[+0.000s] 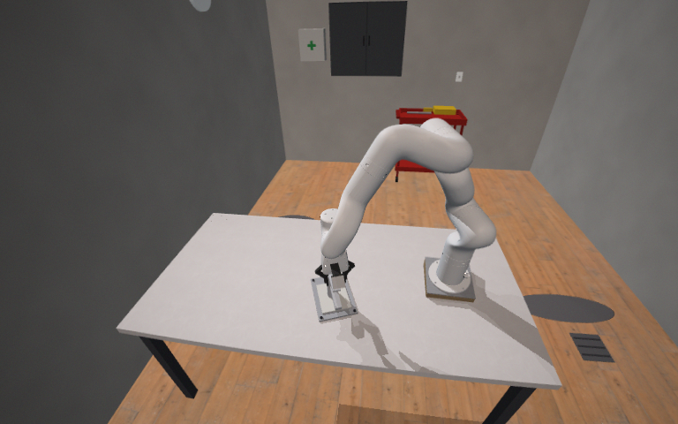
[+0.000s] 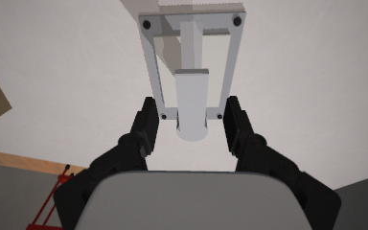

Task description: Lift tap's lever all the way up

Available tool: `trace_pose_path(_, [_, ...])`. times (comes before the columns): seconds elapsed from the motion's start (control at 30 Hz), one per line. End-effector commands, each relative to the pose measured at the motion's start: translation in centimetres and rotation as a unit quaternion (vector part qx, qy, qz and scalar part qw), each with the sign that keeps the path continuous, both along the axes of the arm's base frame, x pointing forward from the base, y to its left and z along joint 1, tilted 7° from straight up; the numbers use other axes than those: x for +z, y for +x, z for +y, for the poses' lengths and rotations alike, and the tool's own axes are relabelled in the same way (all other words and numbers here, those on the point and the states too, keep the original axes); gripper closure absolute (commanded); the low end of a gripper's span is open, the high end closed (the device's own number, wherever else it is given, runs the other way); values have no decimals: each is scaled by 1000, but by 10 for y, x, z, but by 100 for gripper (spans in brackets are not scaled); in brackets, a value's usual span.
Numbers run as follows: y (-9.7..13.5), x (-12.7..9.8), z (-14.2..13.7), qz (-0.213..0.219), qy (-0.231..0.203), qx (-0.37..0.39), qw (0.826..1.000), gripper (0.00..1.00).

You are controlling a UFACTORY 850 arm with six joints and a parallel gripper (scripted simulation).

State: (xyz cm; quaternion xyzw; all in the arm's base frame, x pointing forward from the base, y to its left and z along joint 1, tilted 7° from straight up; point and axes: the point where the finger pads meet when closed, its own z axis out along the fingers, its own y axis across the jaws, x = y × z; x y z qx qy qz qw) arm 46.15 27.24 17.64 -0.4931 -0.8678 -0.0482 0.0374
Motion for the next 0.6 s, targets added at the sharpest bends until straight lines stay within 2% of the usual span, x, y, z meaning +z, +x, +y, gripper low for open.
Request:
trace_pose_path(0.0, [1, -5, 1, -1, 1, 0, 1000, 28])
trace_pose_path(0.57, [1, -12, 2, -1, 1, 0, 1000, 28])
